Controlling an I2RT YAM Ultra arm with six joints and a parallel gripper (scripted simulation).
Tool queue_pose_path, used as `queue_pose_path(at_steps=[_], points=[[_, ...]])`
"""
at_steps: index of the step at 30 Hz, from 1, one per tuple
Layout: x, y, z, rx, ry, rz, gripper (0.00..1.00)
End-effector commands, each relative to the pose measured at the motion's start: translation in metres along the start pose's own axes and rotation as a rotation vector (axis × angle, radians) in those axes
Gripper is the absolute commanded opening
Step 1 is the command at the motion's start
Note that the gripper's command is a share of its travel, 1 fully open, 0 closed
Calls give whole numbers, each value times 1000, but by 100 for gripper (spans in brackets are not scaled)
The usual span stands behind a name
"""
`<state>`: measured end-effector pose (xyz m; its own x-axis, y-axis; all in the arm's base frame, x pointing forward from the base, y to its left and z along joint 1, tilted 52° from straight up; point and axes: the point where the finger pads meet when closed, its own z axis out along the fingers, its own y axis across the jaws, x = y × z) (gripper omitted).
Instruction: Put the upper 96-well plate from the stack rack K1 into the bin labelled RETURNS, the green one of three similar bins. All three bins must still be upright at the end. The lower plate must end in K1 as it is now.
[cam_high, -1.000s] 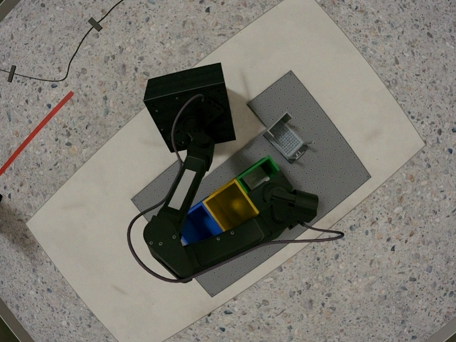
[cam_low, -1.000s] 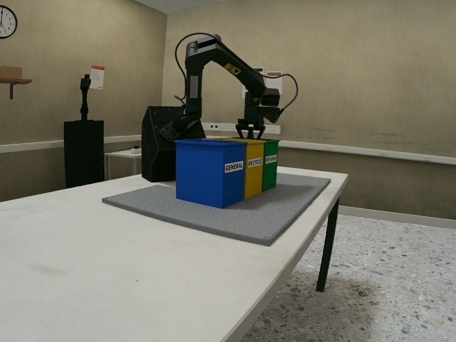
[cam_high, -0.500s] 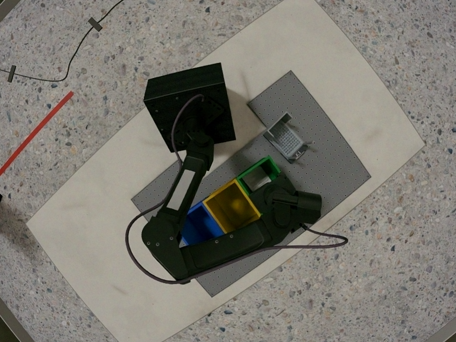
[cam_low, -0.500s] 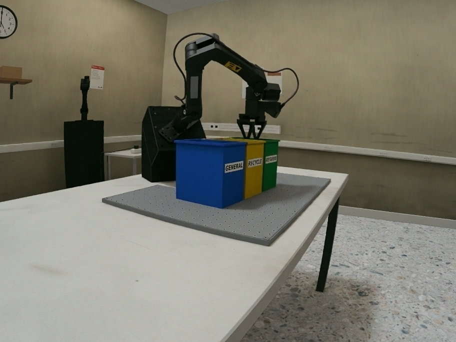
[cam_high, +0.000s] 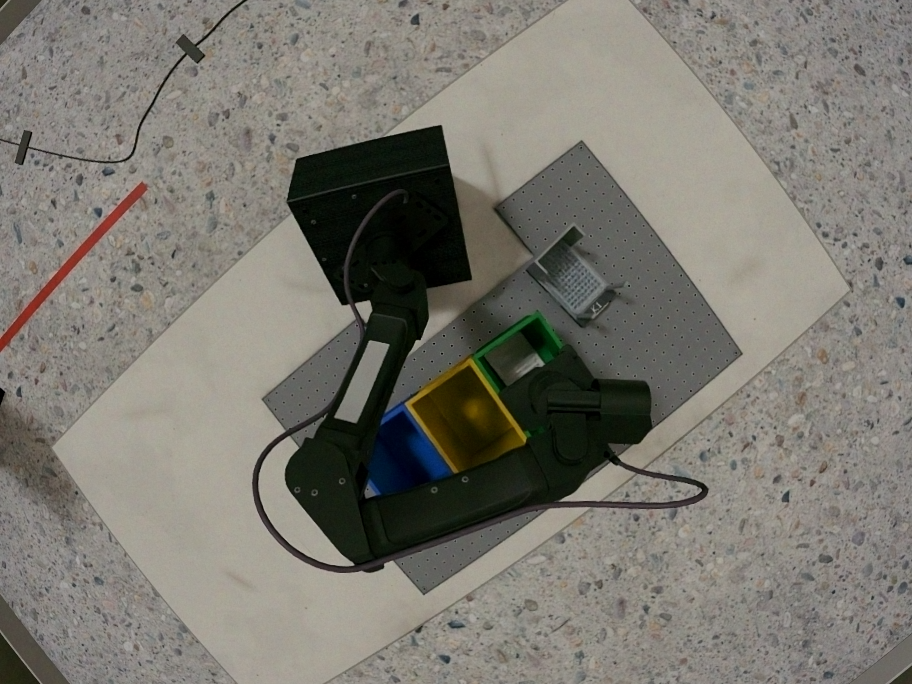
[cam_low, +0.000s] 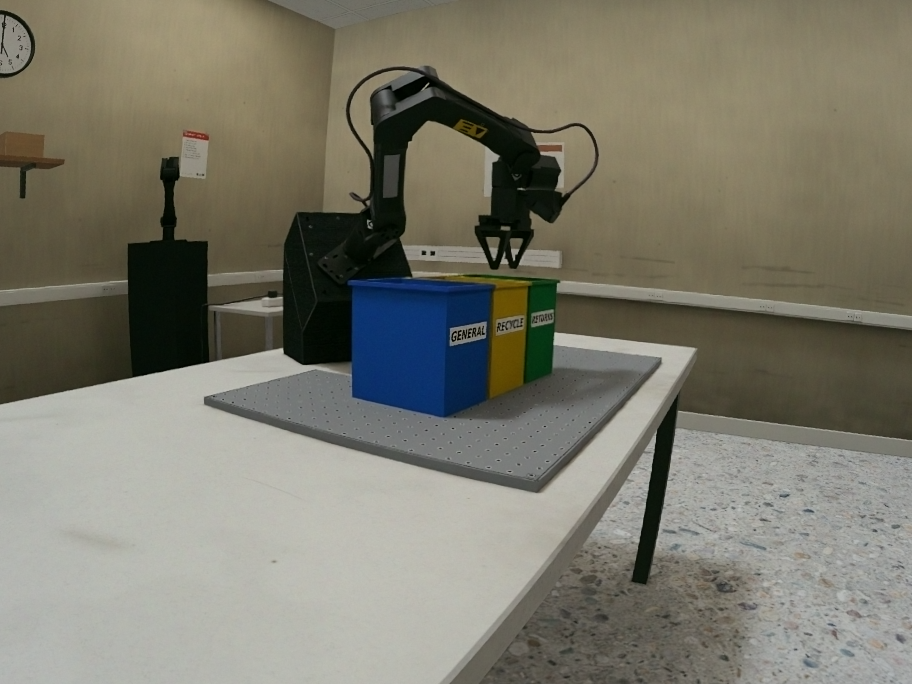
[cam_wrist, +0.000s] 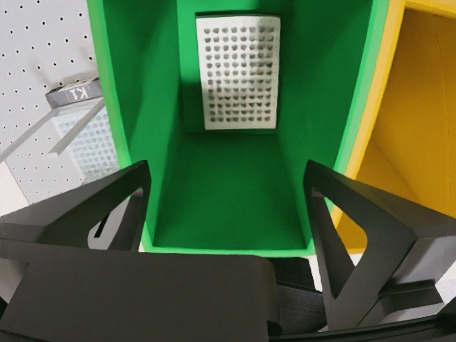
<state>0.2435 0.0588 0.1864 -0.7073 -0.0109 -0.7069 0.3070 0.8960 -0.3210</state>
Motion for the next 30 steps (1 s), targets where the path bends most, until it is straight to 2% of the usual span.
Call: queue_pose_path(at_steps=[1, 13, 30], points=[[-6, 0, -12, 9, -17, 8, 82], [-6, 0, -30, 8, -18, 7, 82], [-7, -2, -32, 0, -22, 20, 82]])
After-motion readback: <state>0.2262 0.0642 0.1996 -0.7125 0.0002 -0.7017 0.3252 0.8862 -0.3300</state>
